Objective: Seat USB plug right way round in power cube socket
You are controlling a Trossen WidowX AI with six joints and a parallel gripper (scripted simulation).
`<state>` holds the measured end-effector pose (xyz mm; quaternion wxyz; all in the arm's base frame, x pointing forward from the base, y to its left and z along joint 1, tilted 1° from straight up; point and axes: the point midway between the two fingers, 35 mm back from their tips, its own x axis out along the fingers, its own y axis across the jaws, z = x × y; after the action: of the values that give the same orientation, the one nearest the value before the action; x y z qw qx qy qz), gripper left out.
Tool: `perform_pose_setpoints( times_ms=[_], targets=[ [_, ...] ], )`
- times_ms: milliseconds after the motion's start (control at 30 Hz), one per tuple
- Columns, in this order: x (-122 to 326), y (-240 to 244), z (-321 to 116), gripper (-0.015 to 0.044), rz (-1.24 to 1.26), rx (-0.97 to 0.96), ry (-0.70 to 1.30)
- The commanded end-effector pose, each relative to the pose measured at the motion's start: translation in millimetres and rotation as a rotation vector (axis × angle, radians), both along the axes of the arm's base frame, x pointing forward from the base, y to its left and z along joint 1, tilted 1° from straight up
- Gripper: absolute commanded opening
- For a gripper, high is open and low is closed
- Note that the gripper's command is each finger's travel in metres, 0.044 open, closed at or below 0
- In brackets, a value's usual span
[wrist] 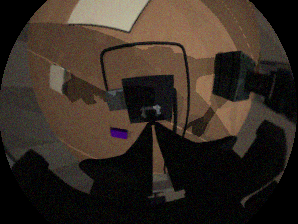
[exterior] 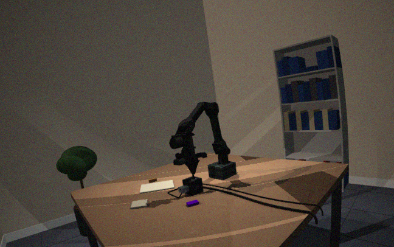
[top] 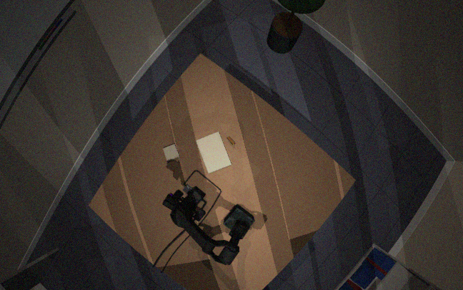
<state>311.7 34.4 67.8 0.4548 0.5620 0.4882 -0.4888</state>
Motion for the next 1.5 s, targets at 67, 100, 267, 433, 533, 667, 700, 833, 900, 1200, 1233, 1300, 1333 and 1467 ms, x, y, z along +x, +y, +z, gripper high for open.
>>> perform_pose_setpoints(
  times_ms=[67,100,267,433,533,667,700,833,900,1200,1233,1300,1333,1467],
  targets=[
    [0.0,0.4,-3.4,0.0,0.003,0.002,0.003],
    [0.0,0.4,-3.5,0.0,0.003,0.002,0.003],
    [0.0,0.4,-3.6,0.0,0.003,0.002,0.003],
    [0.0,0.4,-3.6,0.0,0.003,0.002,0.003],
    [0.0,0.4,-3.6,0.0,0.003,0.002,0.003],
    [0.0,0.4,-3.6,0.0,0.003,0.002,0.003],
    [0.0,0.4,-3.6,0.0,0.003,0.002,0.003],
    [0.0,0.4,-3.6,0.0,0.003,0.002,0.003],
    [0.0,0.4,-3.6,0.0,0.003,0.002,0.003],
    [0.4,0.2,-0.6,0.0053,0.0,0.001,-0.003],
    [0.4,0.2,-0.6,0.0079,0.0,0.001,-0.003],
    [0.4,0.2,-0.6,0.0095,0.0,0.001,-0.003],
    [0.4,0.2,-0.6,0.0095,0.0,0.001,-0.003],
    [0.4,0.2,-0.6,0.0095,0.0,0.001,-0.003]
  ],
)
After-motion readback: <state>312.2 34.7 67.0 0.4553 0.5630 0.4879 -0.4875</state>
